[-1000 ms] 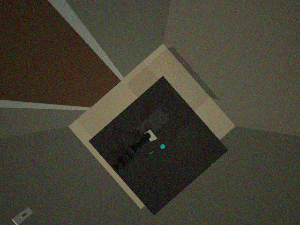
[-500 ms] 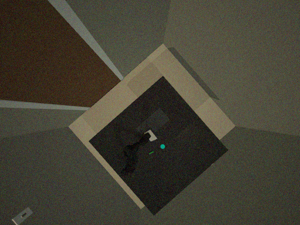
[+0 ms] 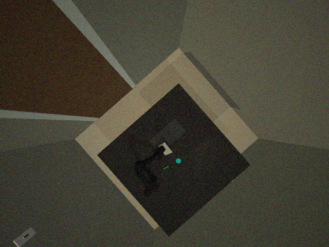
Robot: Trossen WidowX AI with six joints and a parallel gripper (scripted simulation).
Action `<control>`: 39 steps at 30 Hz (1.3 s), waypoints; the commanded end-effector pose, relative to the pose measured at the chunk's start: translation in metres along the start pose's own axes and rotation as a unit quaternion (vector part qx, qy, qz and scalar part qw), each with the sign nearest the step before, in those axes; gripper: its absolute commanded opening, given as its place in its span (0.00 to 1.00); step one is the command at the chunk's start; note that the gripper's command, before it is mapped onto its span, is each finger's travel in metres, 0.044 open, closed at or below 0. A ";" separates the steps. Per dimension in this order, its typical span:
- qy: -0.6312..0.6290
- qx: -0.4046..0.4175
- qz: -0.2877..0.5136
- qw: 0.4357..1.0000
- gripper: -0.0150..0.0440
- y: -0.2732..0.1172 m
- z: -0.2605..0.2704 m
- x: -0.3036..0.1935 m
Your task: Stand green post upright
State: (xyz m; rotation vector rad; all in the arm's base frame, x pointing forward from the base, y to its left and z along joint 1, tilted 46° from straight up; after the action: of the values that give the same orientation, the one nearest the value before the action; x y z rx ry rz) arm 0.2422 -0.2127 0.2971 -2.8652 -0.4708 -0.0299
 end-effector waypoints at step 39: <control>-0.330 0.307 -0.051 0.891 0.65 -0.189 0.165 0.069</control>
State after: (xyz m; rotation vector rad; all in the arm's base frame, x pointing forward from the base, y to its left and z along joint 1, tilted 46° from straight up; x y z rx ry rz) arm 0.2517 0.0118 0.1839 -2.1588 -0.6208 0.8605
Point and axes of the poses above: the point midway between the two fingers, 35 mm back from their tips, its own y axis out along the fingers, its own z axis across the jaws, x = y × z, the point moved 6 cm from there along -y, back along the fingers, and after that the axes turned 10 degrees about y, right-handed, at the moved point
